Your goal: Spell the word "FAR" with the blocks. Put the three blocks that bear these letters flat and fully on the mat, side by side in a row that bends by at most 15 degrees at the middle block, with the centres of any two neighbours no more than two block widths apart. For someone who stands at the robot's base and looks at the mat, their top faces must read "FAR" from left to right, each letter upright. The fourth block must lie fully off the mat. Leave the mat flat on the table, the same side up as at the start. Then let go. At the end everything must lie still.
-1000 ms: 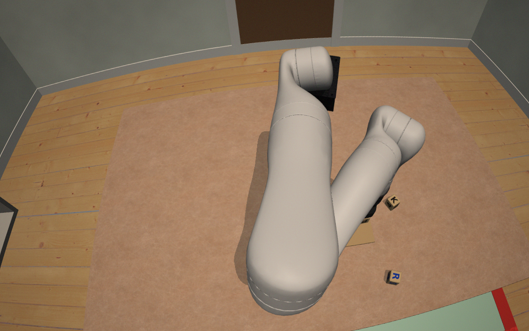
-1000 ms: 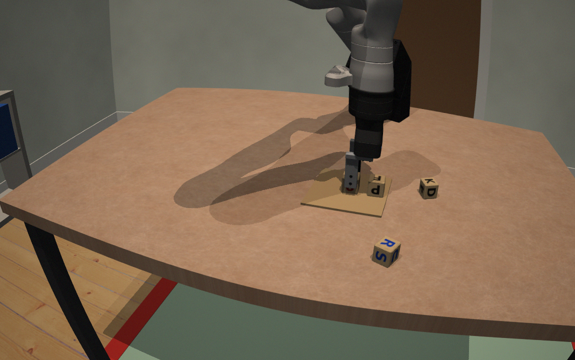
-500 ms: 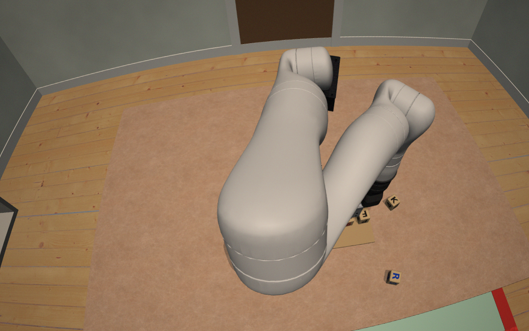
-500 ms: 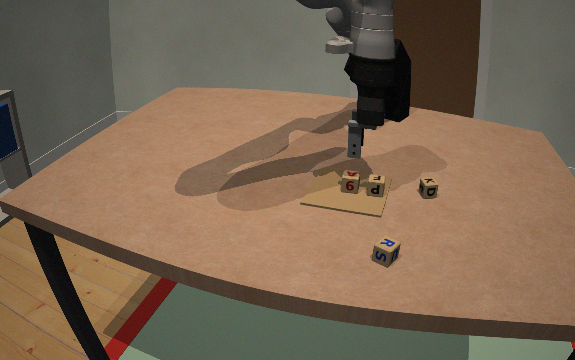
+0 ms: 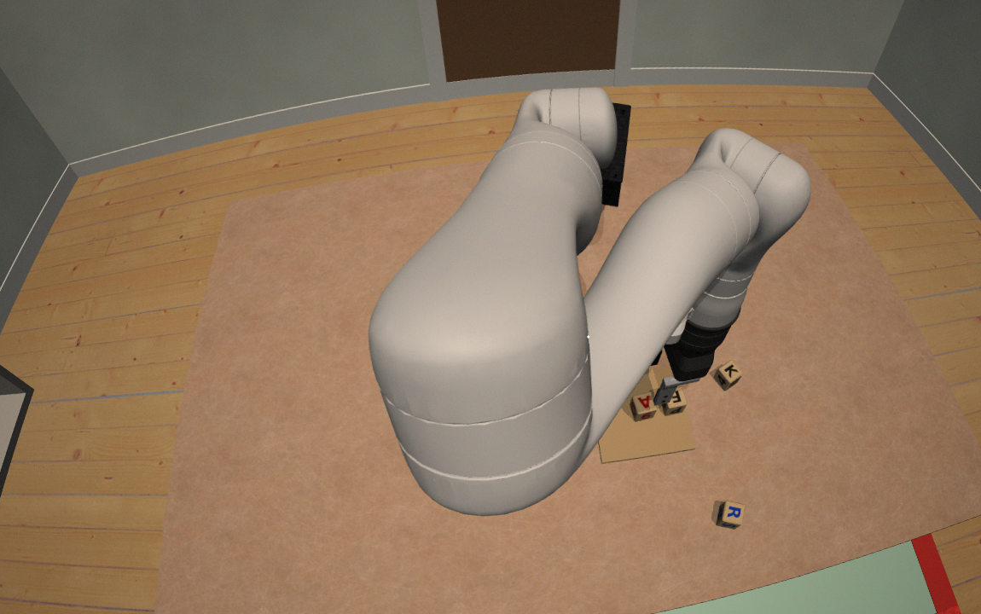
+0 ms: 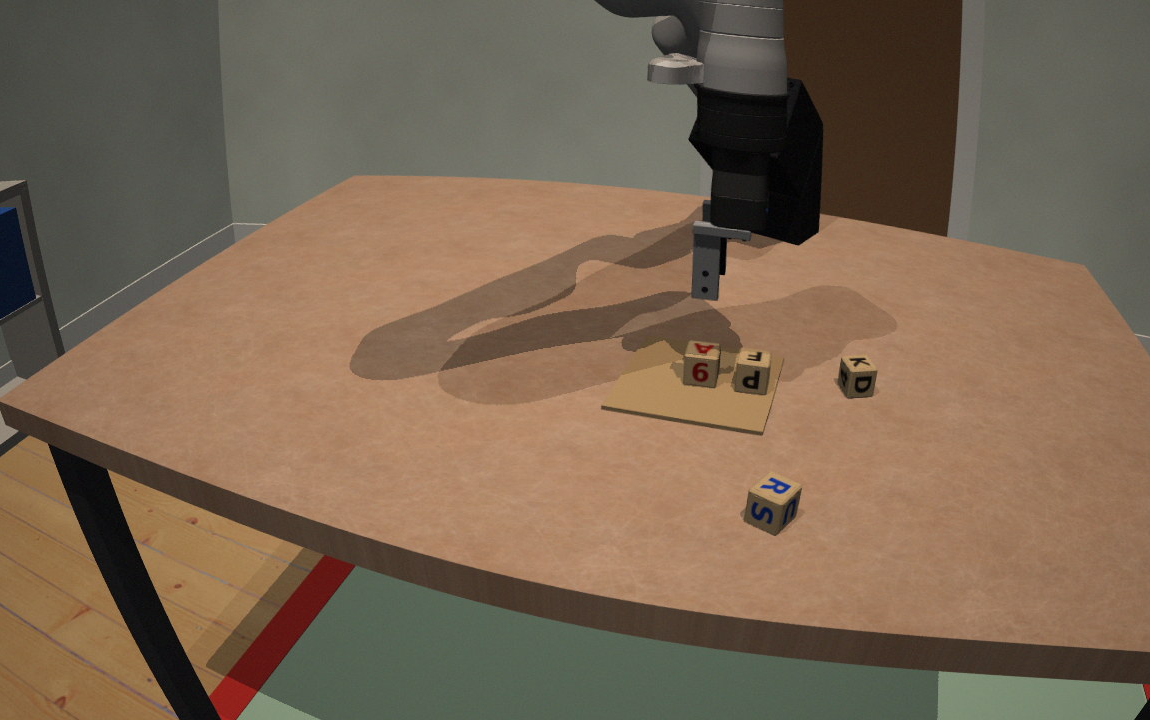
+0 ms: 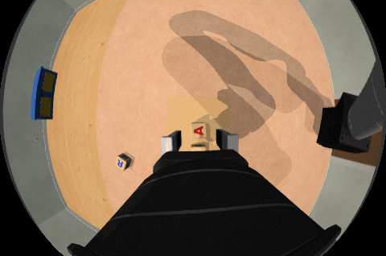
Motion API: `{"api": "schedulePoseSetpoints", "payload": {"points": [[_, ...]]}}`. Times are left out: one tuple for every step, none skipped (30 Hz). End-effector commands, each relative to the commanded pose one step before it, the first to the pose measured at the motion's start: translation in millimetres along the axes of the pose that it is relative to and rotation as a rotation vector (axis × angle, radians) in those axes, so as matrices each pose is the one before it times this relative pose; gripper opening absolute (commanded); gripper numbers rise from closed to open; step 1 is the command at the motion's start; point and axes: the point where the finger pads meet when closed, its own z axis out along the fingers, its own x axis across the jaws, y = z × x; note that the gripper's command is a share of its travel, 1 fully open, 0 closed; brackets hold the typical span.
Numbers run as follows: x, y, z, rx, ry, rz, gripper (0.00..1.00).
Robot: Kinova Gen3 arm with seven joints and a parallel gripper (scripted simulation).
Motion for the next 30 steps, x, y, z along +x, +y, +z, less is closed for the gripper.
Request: {"api": "schedulePoseSetpoints", "payload": {"points": [[-0.68,-0.83,-0.26,0.00206,-0.00186,0.00210,1.00],[0.00,0.00,0.00,0.00000,0.00000,0.00000,1.00],[0.00,0.00,0.00,0.00000,0.00000,0.00000,1.00],[0.00,0.00,0.00,0.00000,0.00000,0.00000,1.00],[0.00,0.00,0.00,0.00000,0.00000,0.00000,1.00],[0.00,0.00,0.00,0.00000,0.00000,0.00000,1.00],[0.00,0.00,0.00,0.00000,0.00000,0.00000,1.00],[0.00,0.00,0.00,0.00000,0.00000,0.00000,1.00],[0.00,0.00,0.00,0.00000,0.00000,0.00000,1.00],[0.00,0.00,0.00,0.00000,0.00000,0.00000,1.00],[0.00,0.00,0.00,0.00000,0.00000,0.00000,1.00],[0.00,0.00,0.00,0.00000,0.00000,0.00000,1.00],[0.00,0.00,0.00,0.00000,0.00000,0.00000,1.00],[0.00,0.00,0.00,0.00000,0.00000,0.00000,1.00],[0.00,0.00,0.00,0.00000,0.00000,0.00000,1.00],[0.00,0.00,0.00,0.00000,0.00000,0.00000,1.00],[0.00,0.00,0.00,0.00000,0.00000,0.00000,1.00],[-0.04,0.07,-0.02,-0.00006,0.00003,0.00015,1.00],[0.00,0.00,0.00,0.00000,0.00000,0.00000,1.00],[0.00,0.00,0.00,0.00000,0.00000,0.00000,1.00],[-0.28,0.43,-0.10,-0.00040,0.00019,0.00100,1.00],[-0.71,1.09,-0.26,-0.00101,0.00047,0.00254,1.00],[-1.29,1.96,-0.47,-0.00180,0.00084,0.00461,1.00],[-2.00,2.96,-0.69,-0.00268,0.00123,0.00708,1.00],[-2.82,4.03,-0.91,-0.00356,0.00161,0.00983,1.00],[-3.72,5.09,-1.09,-0.00434,0.00191,0.01273,1.00],[-4.68,6.07,-1.22,-0.00494,0.00208,0.01570,1.00],[-5.68,6.93,-1.27,-0.00529,0.00211,0.01863,1.00],[-6.70,7.62,-1.22,-0.00533,0.00197,0.02143,1.00],[-7.69,8.11,-1.08,-0.00506,0.00166,0.02400,1.00]]}}
